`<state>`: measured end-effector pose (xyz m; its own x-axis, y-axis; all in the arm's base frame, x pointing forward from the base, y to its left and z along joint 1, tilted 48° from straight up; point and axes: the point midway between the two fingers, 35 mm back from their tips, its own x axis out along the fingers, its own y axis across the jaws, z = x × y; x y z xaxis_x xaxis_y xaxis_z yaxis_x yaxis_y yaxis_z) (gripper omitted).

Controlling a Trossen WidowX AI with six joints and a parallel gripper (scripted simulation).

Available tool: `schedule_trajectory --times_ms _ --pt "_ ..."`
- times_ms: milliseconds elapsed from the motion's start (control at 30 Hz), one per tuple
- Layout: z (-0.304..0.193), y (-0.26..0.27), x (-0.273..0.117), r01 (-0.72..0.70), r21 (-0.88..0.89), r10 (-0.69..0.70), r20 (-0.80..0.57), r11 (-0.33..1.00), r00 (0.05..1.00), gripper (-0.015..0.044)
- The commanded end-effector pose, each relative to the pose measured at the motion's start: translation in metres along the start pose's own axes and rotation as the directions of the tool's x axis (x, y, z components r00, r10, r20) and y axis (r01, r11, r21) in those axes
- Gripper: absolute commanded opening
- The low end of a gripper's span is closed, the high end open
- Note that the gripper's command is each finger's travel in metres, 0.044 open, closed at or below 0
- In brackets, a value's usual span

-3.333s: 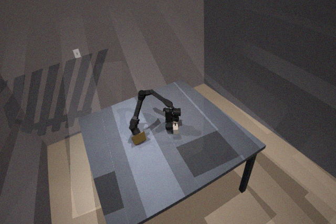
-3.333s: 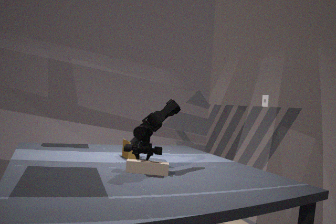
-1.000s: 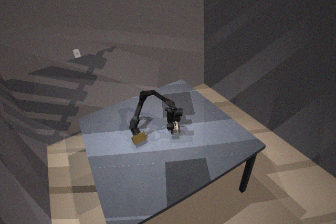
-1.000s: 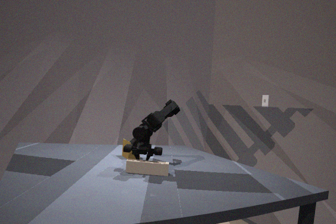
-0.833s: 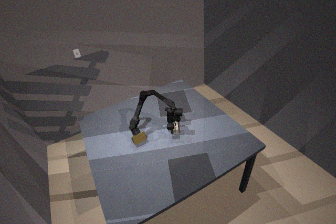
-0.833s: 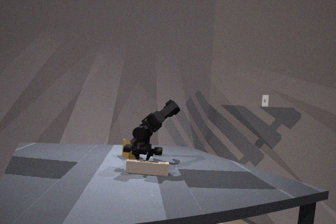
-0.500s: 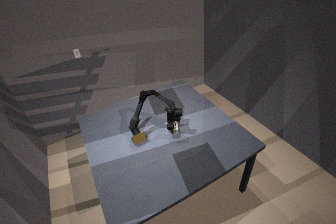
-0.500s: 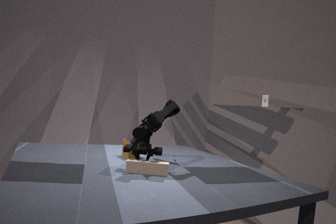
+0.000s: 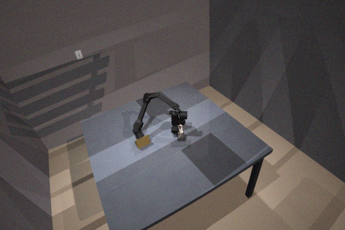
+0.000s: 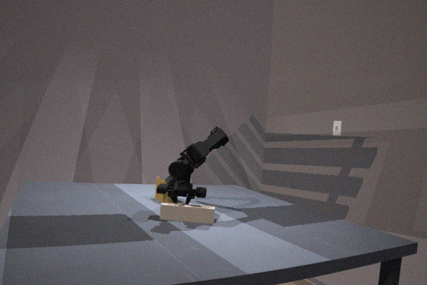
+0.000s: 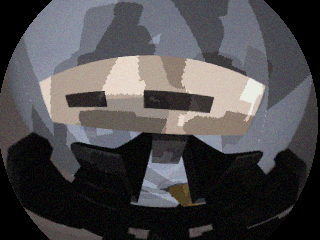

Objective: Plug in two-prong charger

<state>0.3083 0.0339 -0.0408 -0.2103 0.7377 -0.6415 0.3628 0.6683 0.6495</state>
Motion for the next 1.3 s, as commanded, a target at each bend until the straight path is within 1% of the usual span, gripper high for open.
schedule_trajectory --times_ms 0,1267 --pt "0.0052 0.0009 -0.0009 0.0 -0.017 0.0 0.022 1.0 1.0 0.0" --pt "0.0073 0.0009 0.0005 0.0 -0.018 0.0 0.022 1.0 1.0 0.0"
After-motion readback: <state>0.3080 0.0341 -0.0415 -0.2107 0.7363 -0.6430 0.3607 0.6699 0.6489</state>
